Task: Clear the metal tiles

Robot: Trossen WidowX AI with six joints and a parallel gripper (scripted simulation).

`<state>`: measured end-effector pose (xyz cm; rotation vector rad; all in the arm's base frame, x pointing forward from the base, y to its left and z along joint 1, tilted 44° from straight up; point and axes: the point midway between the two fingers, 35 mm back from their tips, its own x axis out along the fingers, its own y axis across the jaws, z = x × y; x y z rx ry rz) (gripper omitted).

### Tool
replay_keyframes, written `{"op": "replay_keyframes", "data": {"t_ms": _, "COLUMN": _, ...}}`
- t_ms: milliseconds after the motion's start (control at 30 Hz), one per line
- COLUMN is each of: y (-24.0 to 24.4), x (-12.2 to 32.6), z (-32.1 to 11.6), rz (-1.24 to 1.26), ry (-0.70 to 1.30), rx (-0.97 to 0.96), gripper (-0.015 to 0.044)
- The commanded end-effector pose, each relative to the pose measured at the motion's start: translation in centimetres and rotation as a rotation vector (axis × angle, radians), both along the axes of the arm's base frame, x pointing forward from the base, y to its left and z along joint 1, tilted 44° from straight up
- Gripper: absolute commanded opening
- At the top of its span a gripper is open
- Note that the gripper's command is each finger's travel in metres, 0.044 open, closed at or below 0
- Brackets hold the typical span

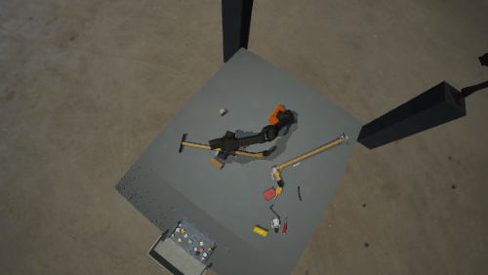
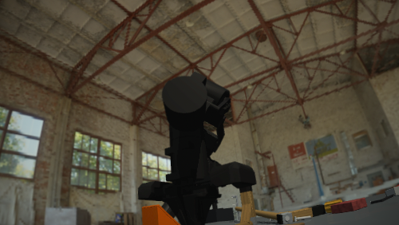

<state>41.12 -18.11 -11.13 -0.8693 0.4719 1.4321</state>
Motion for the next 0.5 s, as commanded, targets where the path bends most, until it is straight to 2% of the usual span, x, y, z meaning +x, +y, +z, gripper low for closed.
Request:
{"op": "replay_keyframes", "data": {"t_ms": 0, "y": 0.6, "x": 0.6, "z": 0.0, "rz": 0.004, "ry": -0.004, "rx": 0.008, "gripper": 0.0000}}
{"op": "replay_keyframes", "data": {"t_ms": 467, "y": 1.0, "x": 1.8, "z": 0.4, "rz": 0.008, "ry": -0.010, "rx": 0.008, "gripper": 0.0000}}
